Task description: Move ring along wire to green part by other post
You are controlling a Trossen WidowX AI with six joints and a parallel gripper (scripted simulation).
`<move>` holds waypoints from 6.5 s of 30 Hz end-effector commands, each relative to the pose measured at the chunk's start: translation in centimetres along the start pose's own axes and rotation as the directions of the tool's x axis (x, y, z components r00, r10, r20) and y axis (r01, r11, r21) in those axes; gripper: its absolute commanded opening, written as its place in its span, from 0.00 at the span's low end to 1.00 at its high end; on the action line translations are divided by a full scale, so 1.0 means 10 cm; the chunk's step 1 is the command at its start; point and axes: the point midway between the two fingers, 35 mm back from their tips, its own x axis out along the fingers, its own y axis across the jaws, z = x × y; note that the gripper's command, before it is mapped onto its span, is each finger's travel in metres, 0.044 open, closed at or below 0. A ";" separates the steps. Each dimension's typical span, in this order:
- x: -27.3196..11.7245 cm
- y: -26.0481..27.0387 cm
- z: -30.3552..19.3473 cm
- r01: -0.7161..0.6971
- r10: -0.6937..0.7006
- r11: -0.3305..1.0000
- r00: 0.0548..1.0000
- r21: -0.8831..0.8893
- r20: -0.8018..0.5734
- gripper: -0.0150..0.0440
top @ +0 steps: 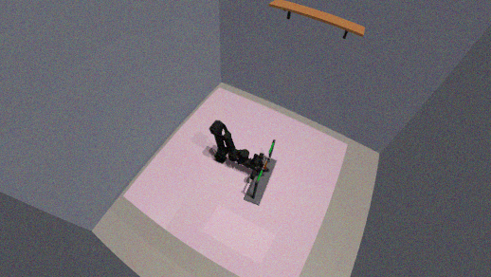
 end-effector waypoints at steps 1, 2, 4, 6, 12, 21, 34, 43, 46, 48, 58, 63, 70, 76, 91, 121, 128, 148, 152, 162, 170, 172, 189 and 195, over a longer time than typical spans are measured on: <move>0.00 0.03 0.00 0.008 -0.008 1.000 1.000 -0.005 0.002 0.00; 0.00 0.05 0.00 0.010 -0.010 1.000 1.000 -0.005 0.002 0.00; 0.00 0.07 0.00 0.012 -0.012 1.000 1.000 -0.004 0.002 0.00; 0.00 0.09 0.00 0.015 -0.015 1.000 1.000 -0.002 0.002 0.00; 0.00 0.15 0.00 0.021 -0.021 1.000 1.000 0.004 0.003 0.00; 0.00 0.25 0.00 0.026 -0.026 1.000 1.000 0.010 0.003 0.00; 0.01 0.38 0.01 0.029 -0.029 1.000 1.000 0.013 0.004 0.00; 0.01 0.48 0.01 0.029 -0.029 0.999 1.000 0.014 0.005 0.00; 0.01 0.51 0.01 0.030 -0.030 0.999 1.000 0.015 0.005 0.00; 0.01 0.53 0.01 0.030 -0.030 0.999 1.000 0.015 0.005 0.00; -0.01 0.60 0.01 0.030 -0.030 0.999 0.999 0.015 -0.015 0.00; -0.07 0.63 0.01 0.031 -0.029 0.999 0.998 0.016 -0.063 0.00; -0.12 0.66 -0.01 0.031 -0.029 0.999 0.994 0.017 -0.109 0.00; -0.16 0.68 -0.07 0.031 -0.029 0.999 0.990 0.016 -0.141 0.00; -0.20 0.70 -0.12 0.032 -0.029 0.999 0.986 0.015 -0.167 0.00; -0.37 0.72 -0.07 0.028 -0.025 1.000 0.986 0.014 -0.168 0.53; -0.48 0.72 -0.04 0.029 -0.026 0.999 0.985 0.014 -0.169 0.53; -0.69 0.71 -0.04 0.032 -0.029 0.999 0.985 0.015 -0.170 0.53; -0.69 0.71 -0.04 0.032 -0.029 0.999 0.985 0.015 -0.170 0.53; -0.69 0.71 -0.04 0.032 -0.029 0.999 0.985 0.015 -0.170 0.53; -1.02 0.75 0.04 0.026 -0.023 1.000 0.985 0.014 -0.173 0.88; -1.12 0.73 0.05 0.026 -0.023 1.000 0.985 0.014 -0.172 0.97; -1.19 0.72 0.05 0.026 -0.023 1.000 0.985 0.013 -0.171 1.00; -1.19 0.72 0.05 0.026 -0.023 1.000 0.985 0.013 -0.171 1.00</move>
